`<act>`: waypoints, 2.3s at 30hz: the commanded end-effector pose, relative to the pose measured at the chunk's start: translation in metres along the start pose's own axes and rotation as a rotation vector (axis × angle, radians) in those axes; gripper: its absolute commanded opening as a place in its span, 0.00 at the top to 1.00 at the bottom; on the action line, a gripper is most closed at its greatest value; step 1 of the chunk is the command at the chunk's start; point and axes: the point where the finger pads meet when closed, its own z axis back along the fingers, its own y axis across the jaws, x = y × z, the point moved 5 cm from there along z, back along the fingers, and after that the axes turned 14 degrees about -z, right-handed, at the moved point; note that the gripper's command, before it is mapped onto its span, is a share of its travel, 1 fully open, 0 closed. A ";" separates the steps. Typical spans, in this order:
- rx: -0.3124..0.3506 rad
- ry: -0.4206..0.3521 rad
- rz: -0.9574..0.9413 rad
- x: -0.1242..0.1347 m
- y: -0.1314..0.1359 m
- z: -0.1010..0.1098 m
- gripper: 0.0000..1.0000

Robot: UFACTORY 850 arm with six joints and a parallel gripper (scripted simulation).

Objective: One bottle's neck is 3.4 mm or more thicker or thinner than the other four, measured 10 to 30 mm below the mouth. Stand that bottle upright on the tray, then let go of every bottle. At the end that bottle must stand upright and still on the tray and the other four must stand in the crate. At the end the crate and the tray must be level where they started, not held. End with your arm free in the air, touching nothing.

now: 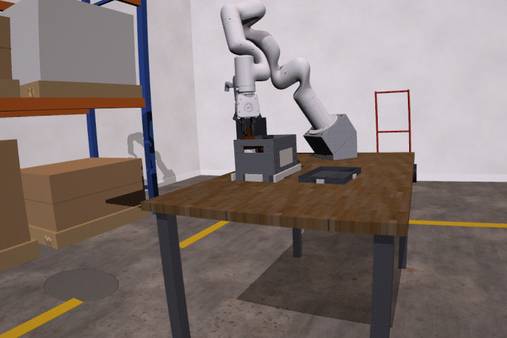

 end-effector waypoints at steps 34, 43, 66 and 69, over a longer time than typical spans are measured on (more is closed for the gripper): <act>-0.001 -0.001 0.000 0.001 0.000 0.023 1.00; -0.001 -0.001 0.000 0.001 0.000 0.023 1.00; -0.001 -0.001 0.000 0.001 0.000 0.032 1.00; -0.001 -0.001 0.000 0.000 0.000 0.035 1.00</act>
